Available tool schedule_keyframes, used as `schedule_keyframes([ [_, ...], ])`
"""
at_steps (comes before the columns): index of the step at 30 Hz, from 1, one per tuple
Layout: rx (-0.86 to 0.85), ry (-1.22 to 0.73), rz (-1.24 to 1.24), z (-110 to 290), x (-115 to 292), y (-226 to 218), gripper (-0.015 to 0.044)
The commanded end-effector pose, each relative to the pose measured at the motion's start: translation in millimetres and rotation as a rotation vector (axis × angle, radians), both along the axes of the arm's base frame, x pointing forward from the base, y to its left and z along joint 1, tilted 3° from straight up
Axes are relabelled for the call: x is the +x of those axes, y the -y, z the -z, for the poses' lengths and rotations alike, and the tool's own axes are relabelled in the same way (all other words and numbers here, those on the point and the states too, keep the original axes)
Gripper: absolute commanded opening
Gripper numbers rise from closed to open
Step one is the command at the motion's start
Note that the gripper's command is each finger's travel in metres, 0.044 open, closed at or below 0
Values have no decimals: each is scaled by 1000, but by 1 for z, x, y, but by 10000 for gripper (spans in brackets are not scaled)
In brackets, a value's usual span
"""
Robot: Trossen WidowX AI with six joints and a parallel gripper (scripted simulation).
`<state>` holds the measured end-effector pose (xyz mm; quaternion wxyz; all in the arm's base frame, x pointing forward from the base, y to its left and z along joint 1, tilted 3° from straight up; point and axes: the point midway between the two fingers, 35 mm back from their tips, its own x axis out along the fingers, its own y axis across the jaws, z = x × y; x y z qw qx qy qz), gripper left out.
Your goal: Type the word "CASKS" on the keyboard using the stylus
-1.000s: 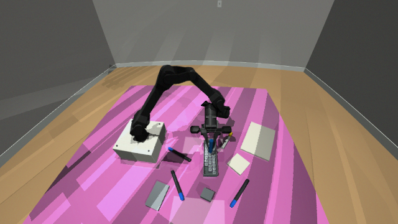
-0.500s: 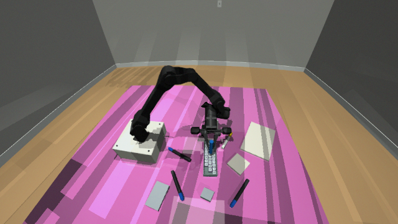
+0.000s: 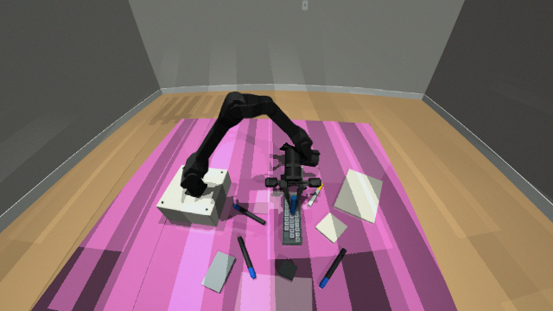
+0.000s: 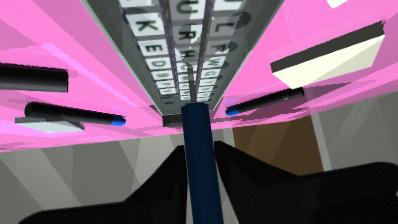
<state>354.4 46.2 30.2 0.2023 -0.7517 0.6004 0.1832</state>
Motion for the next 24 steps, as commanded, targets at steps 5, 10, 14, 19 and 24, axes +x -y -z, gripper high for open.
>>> schedule_keyframes([
  [5,-5,-1,-1,4,0,0,81],
  [10,-5,-1,-1,3,0,1,81],
  [14,-5,-1,-1,3,0,1,81],
  [19,-5,-1,-1,-3,-1,1,81],
  [24,-5,-1,-1,-29,-4,2,81],
])
